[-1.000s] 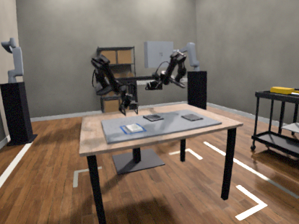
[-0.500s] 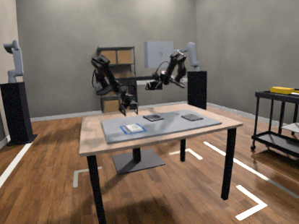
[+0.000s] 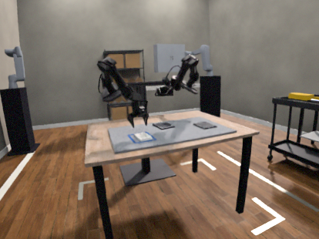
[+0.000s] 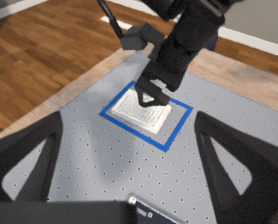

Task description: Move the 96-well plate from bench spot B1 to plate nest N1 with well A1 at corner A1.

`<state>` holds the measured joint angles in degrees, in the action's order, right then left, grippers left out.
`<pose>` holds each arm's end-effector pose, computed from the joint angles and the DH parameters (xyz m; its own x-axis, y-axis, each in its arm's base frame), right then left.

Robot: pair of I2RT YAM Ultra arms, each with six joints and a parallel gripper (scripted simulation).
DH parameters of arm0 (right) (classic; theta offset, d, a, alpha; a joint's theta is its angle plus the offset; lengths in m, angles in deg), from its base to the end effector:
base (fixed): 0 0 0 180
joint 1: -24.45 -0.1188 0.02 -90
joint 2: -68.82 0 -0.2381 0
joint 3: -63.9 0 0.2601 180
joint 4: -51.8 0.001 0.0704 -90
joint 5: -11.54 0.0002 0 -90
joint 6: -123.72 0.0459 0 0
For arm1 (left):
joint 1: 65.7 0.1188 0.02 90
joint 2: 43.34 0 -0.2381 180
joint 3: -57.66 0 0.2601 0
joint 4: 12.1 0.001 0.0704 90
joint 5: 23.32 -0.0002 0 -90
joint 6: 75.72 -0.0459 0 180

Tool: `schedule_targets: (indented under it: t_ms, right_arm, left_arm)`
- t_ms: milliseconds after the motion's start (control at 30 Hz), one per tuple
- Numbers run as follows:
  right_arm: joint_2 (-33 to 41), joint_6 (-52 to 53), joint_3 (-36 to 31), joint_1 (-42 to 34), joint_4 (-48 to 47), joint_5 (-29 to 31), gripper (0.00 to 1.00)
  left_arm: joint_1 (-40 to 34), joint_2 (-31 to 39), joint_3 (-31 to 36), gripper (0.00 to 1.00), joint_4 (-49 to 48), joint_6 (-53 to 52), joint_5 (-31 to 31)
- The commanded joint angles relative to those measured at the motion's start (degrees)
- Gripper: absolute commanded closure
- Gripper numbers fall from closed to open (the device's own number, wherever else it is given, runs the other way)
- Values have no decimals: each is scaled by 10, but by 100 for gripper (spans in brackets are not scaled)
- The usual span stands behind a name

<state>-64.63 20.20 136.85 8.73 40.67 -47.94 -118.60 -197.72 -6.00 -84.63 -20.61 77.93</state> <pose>0.3750 0.0824 -0.0183 -0.7302 -0.4147 -0.5430 -0.0882 0.8453 -0.5270 0.2136 -0.2660 -0.0745 0.2290 0.6272 -0.7444 0.6577 0.4641 0.5934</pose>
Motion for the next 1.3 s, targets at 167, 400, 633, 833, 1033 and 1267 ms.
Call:
schedule_targets:
  t_ms: [167, 400, 633, 833, 1033, 1267]
  right_arm:
    - [-24, 123, 155, -11, 310, 25, 0]
    - [-74, 181, 286, -7, 454, 11, 0]
    - [-104, 200, 351, -5, 508, 8, 0]
    - [-111, 197, 364, -5, 507, 10, 0]
    - [-119, 193, 355, 4, 494, 8, 0]
    - [-130, 182, 363, 9, 473, 6, 0]
  left_arm:
    - [-8, -2, 7, 0, -2, 5, -1]
    - [-8, -2, 7, 0, -2, 5, -1]
    - [-8, -2, 7, 0, -2, 5, -1]
    - [-8, -2, 7, 0, -2, 5, -1]
    - [-8, -2, 7, 0, -2, 5, -1]
    - [-8, -2, 7, 0, -2, 5, -1]
